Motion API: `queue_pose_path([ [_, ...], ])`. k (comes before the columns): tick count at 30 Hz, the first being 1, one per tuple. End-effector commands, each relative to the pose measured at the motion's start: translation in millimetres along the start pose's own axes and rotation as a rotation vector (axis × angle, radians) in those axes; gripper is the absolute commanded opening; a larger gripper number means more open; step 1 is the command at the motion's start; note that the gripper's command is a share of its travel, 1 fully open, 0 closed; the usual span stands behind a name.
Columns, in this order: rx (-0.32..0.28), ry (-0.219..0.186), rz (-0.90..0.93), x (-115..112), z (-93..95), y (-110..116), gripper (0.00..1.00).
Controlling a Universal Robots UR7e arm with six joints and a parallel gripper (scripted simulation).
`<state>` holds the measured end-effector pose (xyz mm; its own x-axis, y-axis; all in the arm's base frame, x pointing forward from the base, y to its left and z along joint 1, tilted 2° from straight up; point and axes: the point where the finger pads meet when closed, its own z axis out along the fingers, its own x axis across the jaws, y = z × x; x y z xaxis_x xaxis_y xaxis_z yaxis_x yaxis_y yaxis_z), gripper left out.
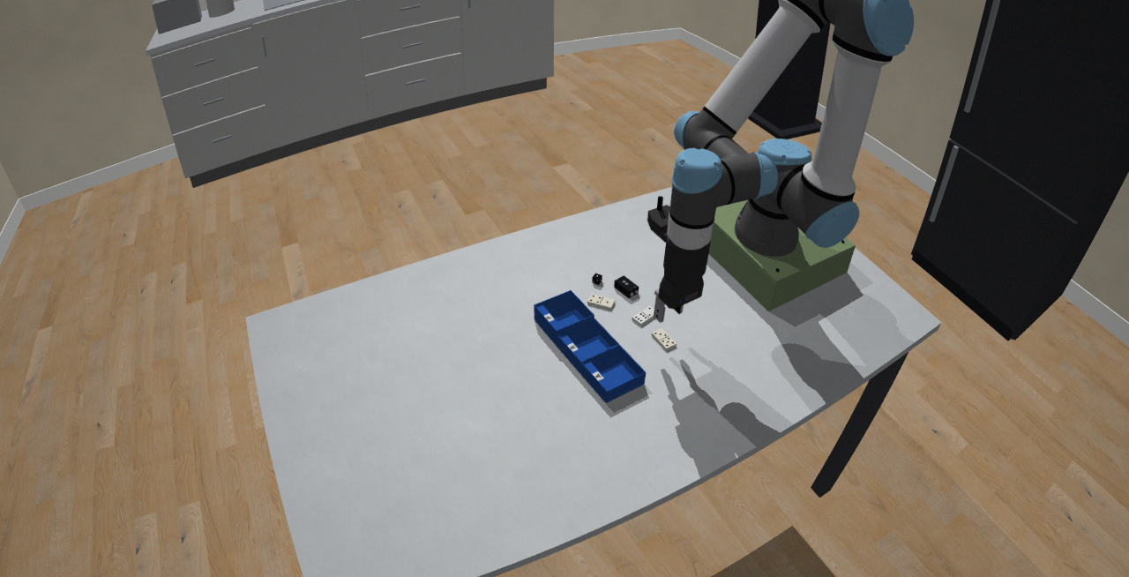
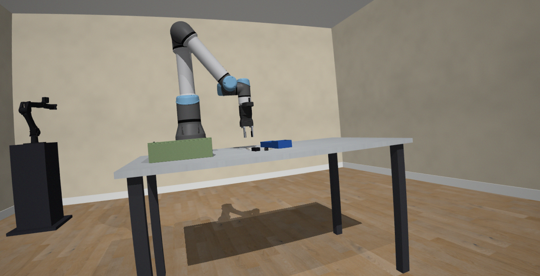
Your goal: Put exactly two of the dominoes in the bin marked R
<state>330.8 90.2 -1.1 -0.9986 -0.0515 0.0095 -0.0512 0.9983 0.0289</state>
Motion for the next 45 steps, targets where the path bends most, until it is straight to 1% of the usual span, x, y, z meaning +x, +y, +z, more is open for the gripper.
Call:
queue_pose_path([
  [1, 0.0, -0.001, 0.0, 0, -0.3, 0, 0.79],
  [14, 0.0, -0.001, 0.0, 0, -0.3, 0, 0.79],
  [26, 0.0, -0.001, 0.001, -1, 47.7, 0, 0.79],
  [28, 0.0, -0.001, 0.001, -1, 47.7, 0, 0.79],
  [30, 0.0, -0.001, 0.001, -1, 54.7, 0, 0.79],
  [37, 0.0, -0.001, 0.001, -2, 54.7, 0, 0.79],
  [43, 0.0, -0.001, 0.001, -1, 62.7, 0, 0.79],
  [45, 0.0, -0.001, 0.001, -1, 62.7, 0, 0.79],
])
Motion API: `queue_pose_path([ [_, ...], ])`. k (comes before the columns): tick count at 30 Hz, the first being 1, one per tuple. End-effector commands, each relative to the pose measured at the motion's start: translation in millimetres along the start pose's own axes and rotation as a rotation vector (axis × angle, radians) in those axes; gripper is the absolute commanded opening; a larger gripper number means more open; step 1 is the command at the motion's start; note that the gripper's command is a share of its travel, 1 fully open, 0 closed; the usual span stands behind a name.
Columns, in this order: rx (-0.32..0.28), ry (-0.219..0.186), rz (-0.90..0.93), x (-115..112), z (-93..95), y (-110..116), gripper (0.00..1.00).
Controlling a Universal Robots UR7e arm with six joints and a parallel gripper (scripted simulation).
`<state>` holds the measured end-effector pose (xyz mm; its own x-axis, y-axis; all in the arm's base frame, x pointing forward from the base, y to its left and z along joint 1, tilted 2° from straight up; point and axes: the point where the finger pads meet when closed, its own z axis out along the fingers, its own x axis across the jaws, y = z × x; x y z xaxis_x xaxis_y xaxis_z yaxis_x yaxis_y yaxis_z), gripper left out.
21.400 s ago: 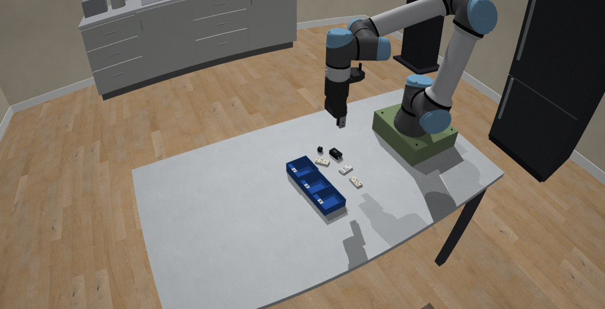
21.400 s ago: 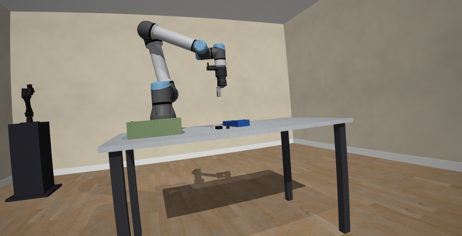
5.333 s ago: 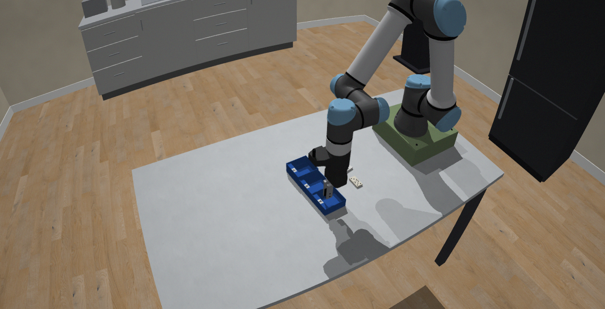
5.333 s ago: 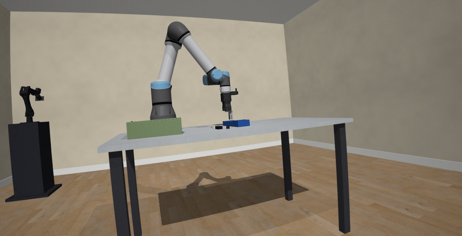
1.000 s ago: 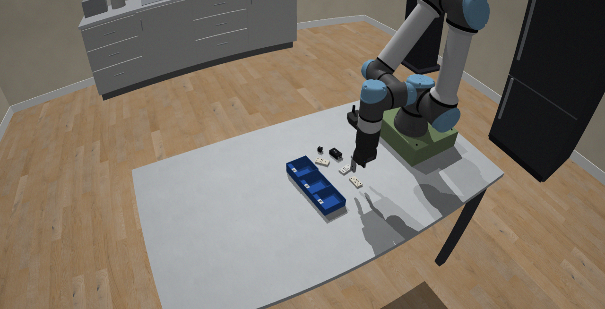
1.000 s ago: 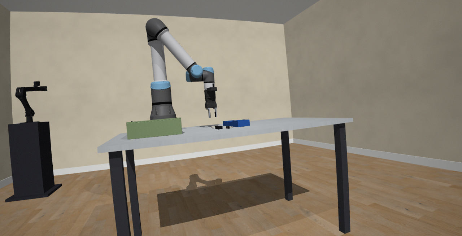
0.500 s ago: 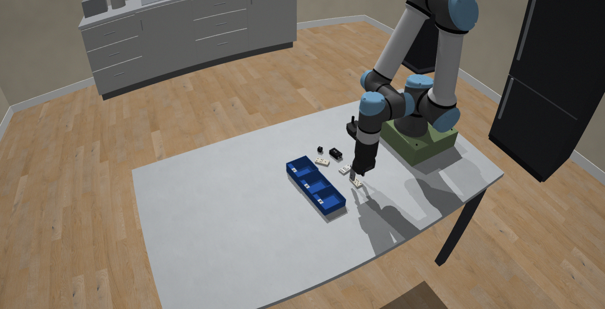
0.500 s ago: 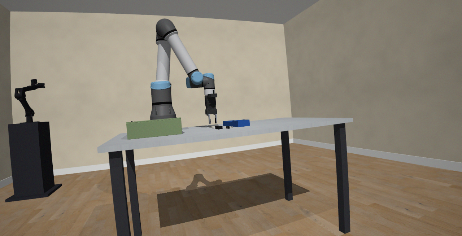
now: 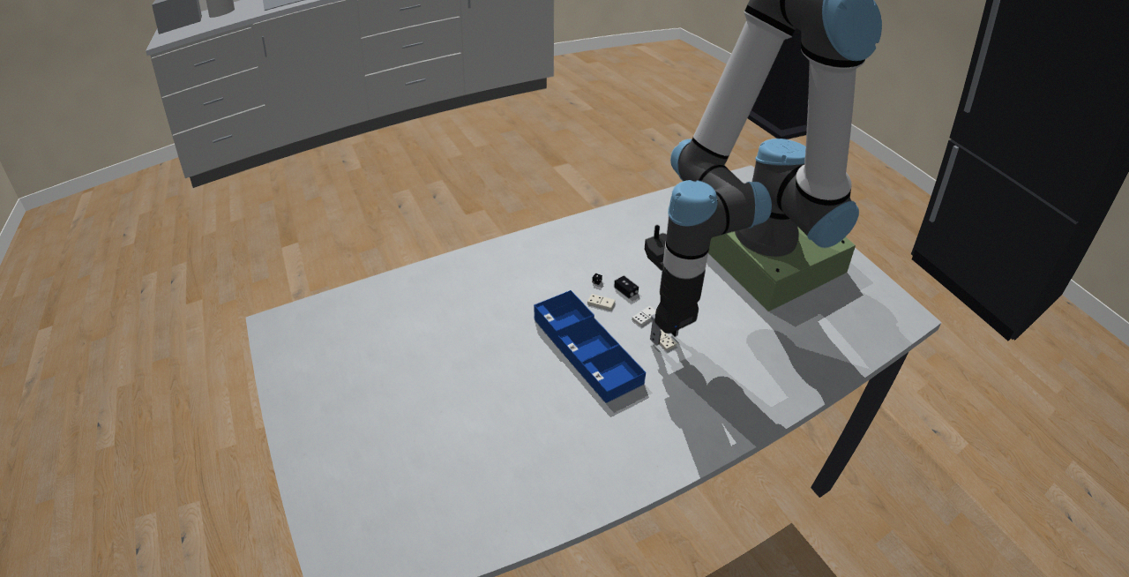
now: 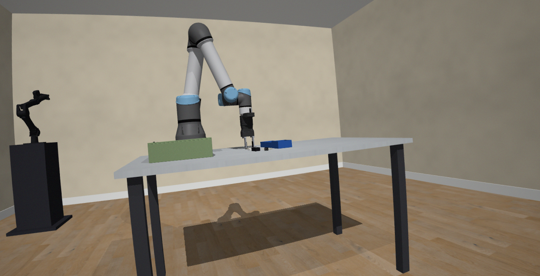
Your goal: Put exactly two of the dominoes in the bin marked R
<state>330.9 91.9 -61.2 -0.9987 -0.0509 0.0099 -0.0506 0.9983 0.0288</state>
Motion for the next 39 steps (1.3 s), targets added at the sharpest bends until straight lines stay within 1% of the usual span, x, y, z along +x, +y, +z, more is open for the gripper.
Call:
queue_pose_path([
  [1, 0.0, -0.002, 0.0, -0.3, 3.9, 0.0, 0.79],
  [3, 0.0, -0.002, 0.0, -0.2, 6.5, 0.0, 0.79],
  [17, 0.0, -0.002, 0.0, 0.2, 6.6, 0.0, 0.79],
  [18, 0.0, -0.001, 0.0, 0.2, 6.5, 0.0, 0.49],
  [39, 0.0, -0.001, 0.0, 0.2, 6.5, 0.0, 0.49],
])
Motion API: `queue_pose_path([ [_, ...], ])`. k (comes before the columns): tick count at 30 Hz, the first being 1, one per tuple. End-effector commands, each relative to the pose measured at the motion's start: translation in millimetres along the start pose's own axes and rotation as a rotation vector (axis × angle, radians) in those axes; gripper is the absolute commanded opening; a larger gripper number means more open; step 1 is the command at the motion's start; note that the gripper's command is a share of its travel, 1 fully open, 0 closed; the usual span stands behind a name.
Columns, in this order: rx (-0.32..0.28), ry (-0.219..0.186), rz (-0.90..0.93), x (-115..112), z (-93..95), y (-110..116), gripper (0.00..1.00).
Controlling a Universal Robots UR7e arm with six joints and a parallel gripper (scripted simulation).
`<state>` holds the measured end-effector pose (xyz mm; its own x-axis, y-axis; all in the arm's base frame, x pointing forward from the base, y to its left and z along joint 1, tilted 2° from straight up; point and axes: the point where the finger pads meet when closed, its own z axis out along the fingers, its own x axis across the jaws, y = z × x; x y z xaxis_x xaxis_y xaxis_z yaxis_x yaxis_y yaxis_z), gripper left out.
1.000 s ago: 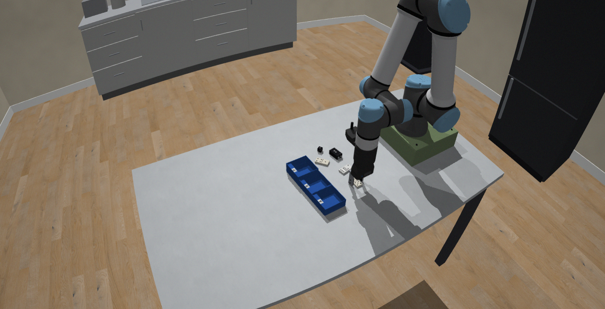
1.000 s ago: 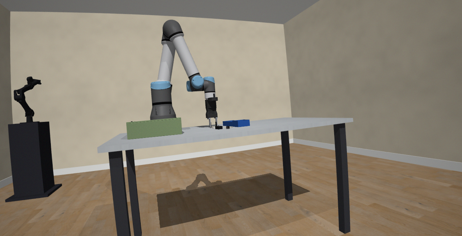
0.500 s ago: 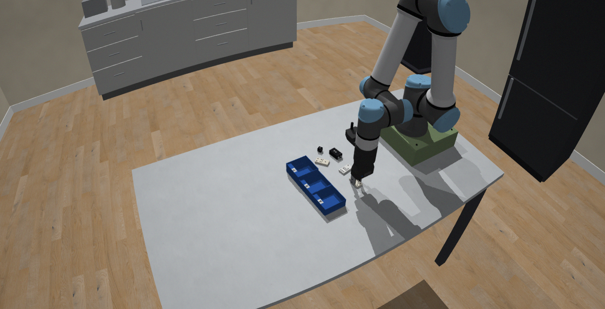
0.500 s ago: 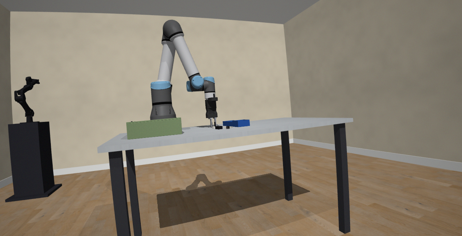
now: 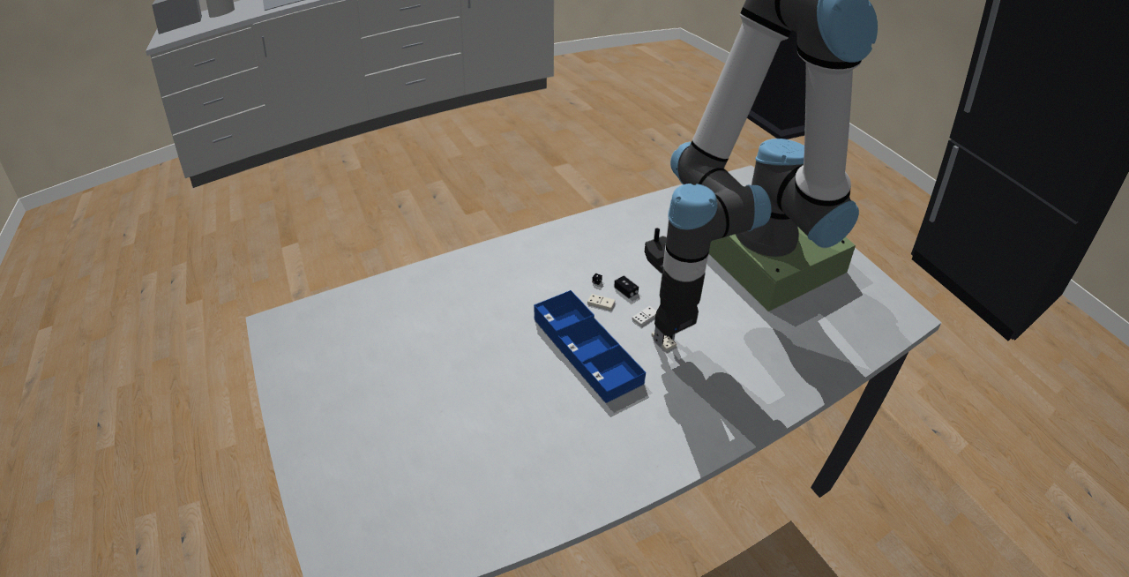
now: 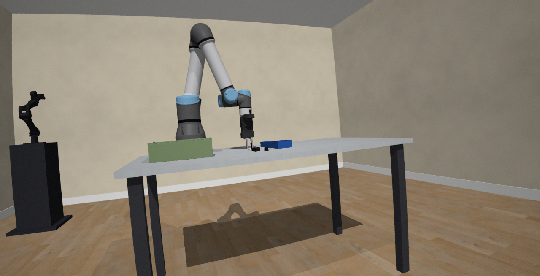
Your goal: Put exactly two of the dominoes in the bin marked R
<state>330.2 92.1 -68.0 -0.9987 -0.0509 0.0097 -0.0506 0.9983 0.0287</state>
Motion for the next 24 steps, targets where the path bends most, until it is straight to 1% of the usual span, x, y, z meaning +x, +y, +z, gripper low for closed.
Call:
queue_pose_path([
  [1, 0.0, -0.001, 0.0, 0, -0.3, 0, 0.49],
  [8, 0.0, -0.001, 0.0, 0, -0.3, 0, 0.49],
  [10, 0.0, -0.001, 0.0, 0, -6.8, 0, 0.49],
  [12, 0.0, -0.001, 0.0, 0, -6.8, 0, 0.49],
  [24, 0.0, -0.001, 0.0, 0, -46.9, 0, 0.49],
])
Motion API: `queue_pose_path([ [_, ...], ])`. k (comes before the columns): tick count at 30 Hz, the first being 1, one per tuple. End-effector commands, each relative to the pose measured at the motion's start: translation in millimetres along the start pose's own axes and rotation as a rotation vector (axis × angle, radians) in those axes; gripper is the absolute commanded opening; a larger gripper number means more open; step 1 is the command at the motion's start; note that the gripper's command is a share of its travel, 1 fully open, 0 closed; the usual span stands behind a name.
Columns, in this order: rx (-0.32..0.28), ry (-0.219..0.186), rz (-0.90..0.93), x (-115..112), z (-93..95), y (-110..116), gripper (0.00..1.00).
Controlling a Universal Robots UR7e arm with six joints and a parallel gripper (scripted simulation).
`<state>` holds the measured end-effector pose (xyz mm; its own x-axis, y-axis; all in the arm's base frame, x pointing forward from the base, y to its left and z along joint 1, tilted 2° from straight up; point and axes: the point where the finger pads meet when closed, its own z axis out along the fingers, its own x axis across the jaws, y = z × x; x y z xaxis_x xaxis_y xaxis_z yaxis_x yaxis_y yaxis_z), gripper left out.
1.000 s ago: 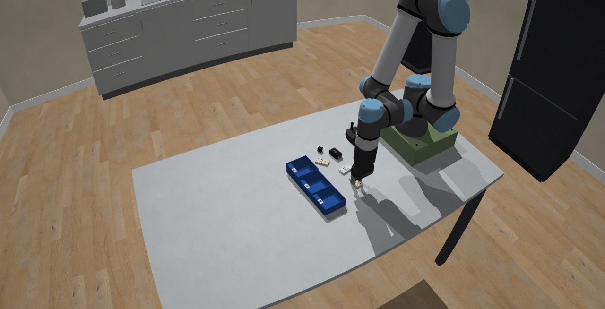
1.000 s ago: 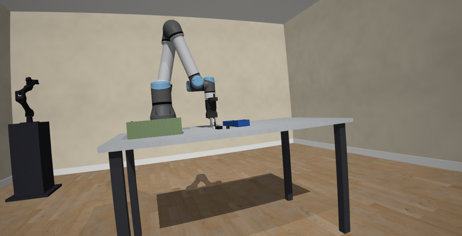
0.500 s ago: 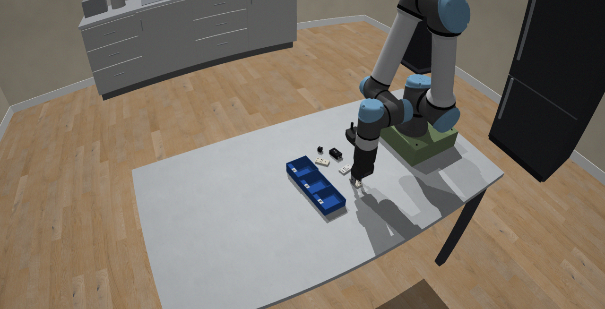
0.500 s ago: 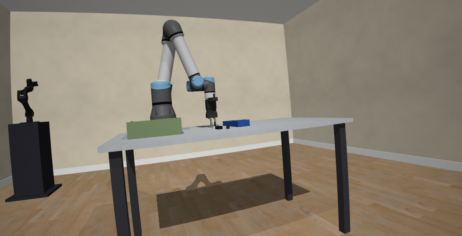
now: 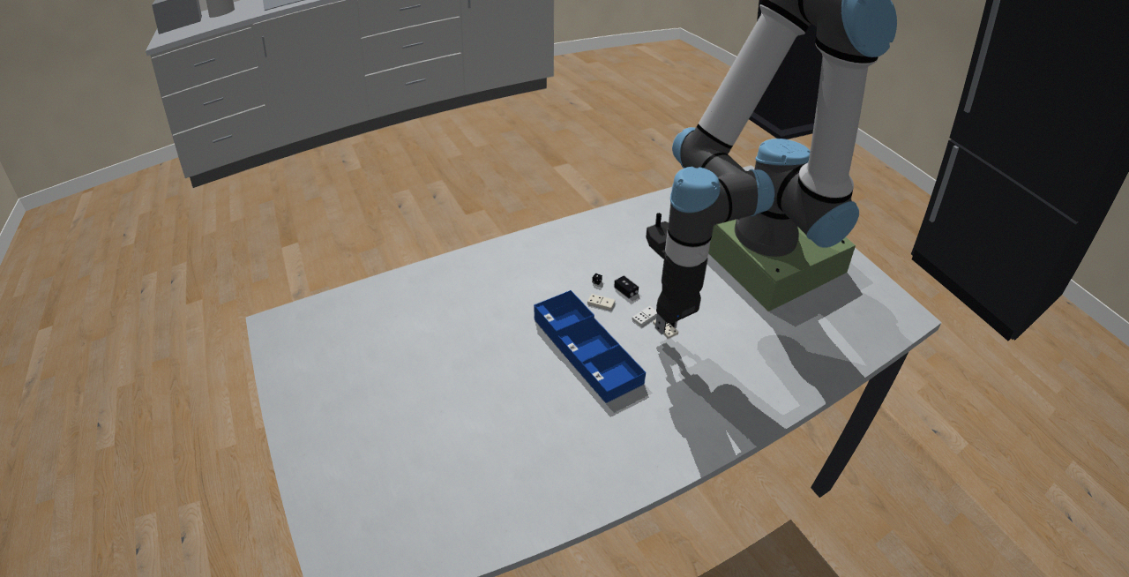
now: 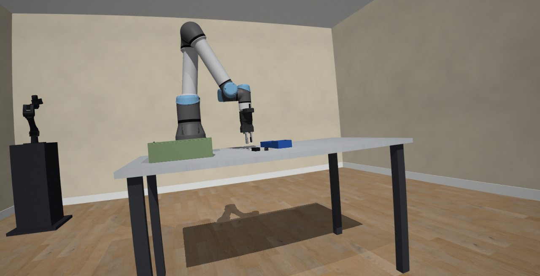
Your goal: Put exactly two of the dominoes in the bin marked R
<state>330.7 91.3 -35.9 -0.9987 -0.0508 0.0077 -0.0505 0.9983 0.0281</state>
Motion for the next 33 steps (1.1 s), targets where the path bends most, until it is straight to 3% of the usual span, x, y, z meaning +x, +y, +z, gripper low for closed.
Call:
queue_pose_path([
  [1, 0.0, 0.001, 0.0, 0, -18.1, 0, 0.49],
  [6, 0.0, 0.001, 0.0, 0, -28.1, 0, 0.49],
  [24, 0.0, 0.001, 0.0, 0, -27.6, 0, 0.49],
  [33, 0.0, 0.001, 0.0, -51, -27.5, -20, 0.49],
])
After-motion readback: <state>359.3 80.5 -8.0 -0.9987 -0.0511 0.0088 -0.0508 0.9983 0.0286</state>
